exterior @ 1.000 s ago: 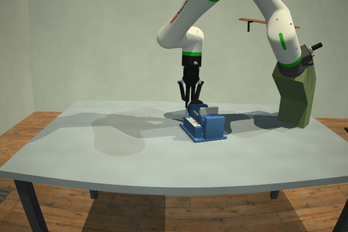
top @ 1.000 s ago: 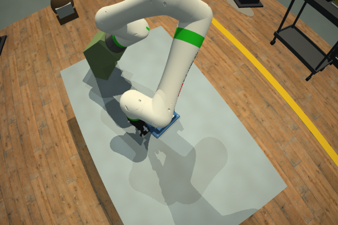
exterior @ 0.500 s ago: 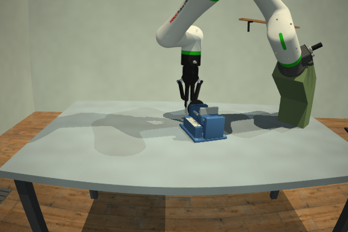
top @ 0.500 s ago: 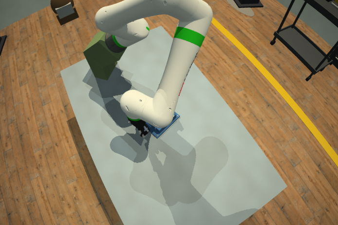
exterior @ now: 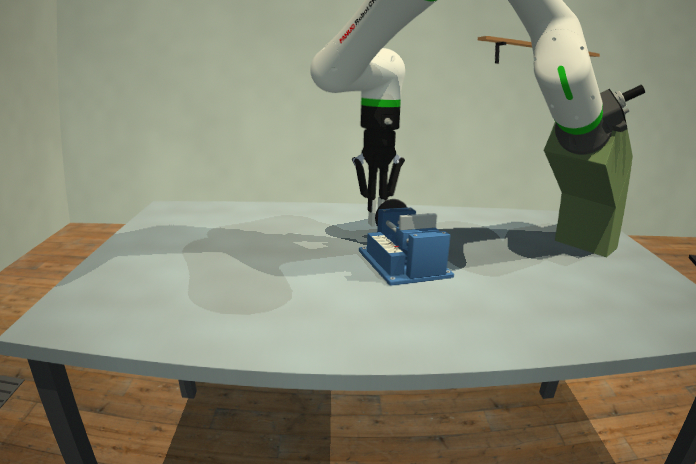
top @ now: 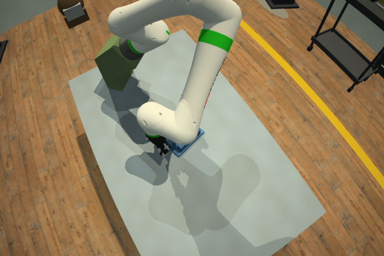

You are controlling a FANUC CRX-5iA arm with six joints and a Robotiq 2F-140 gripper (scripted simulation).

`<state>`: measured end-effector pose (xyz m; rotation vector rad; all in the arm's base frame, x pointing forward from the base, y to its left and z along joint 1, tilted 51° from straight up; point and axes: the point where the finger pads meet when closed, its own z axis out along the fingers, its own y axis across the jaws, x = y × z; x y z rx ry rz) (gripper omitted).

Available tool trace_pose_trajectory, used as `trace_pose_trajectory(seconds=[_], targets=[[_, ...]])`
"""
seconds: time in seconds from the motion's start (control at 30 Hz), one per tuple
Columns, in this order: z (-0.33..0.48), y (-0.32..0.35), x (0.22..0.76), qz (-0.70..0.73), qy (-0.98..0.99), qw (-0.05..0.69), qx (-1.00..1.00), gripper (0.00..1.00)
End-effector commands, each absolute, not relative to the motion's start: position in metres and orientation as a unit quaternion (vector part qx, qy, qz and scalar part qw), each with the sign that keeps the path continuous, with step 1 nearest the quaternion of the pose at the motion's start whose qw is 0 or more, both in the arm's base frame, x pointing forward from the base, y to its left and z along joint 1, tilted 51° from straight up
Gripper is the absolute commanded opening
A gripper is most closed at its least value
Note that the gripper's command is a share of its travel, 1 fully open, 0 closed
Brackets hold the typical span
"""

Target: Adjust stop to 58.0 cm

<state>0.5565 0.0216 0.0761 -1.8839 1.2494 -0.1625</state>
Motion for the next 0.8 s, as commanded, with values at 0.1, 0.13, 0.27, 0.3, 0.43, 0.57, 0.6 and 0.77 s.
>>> trace_pose_trajectory(seconds=[0.1, 0.13, 0.27, 0.3, 0.43, 0.57, 0.6, 0.77], targets=[[0.0793, 0.0195, 0.5556, -0.065, 0.499, 0.424, -0.753, 0.04], [0.0793, 0.0195, 0.5556, -0.065, 0.499, 0.424, -0.753, 0.04], [0.0815, 0.018, 0.5547, -0.065, 0.499, 0.424, -0.753, 0.04], [0.082, 0.0177, 0.5544, -0.065, 0.499, 0.424, -0.753, 0.04], [0.084, 0.016, 0.553, -0.065, 0.499, 0.424, -0.753, 0.04], [0.086, 0.0143, 0.5515, -0.065, 0.499, 0.424, -0.753, 0.04], [0.0864, 0.0138, 0.551, -0.065, 0.499, 0.424, -0.753, 0.04], [0.0878, 0.0124, 0.5496, -0.065, 0.499, 0.424, -0.753, 0.04]])
